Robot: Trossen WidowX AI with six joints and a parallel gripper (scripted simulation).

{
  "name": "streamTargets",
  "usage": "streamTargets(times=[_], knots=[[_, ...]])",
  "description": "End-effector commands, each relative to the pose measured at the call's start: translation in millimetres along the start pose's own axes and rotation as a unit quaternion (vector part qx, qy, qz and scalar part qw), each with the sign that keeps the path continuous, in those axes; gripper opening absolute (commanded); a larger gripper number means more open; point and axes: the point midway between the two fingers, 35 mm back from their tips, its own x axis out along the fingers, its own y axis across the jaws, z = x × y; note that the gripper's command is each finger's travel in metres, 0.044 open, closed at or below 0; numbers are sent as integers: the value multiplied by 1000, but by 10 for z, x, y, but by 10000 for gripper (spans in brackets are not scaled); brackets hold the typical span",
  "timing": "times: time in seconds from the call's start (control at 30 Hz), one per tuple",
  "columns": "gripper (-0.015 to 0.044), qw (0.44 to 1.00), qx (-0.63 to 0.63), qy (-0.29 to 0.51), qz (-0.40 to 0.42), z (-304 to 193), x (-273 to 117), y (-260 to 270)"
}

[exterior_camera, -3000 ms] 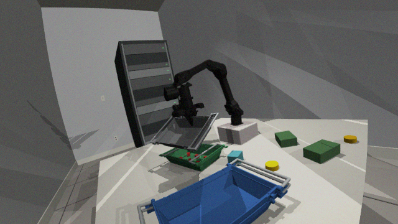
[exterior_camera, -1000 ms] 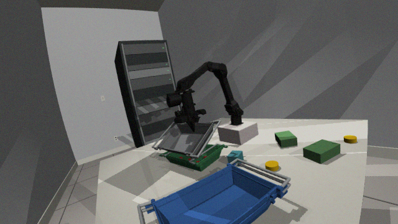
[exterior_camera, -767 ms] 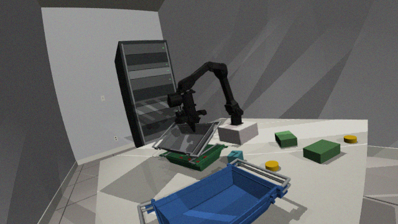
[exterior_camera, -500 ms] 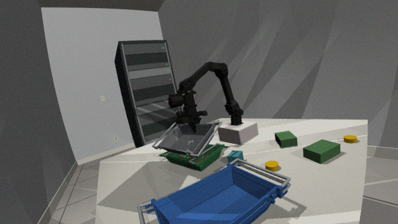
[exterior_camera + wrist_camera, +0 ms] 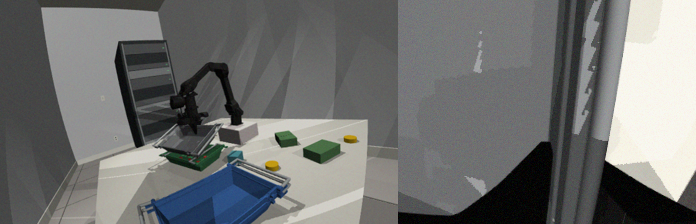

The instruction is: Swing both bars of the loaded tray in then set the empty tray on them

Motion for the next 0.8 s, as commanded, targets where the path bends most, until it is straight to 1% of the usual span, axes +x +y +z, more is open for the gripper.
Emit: streamTargets(times=[0.0, 0.77], knots=[[0, 1000, 0, -1, -5, 2, 49, -44], [0, 1000, 0, -1, -6, 3, 204, -112]])
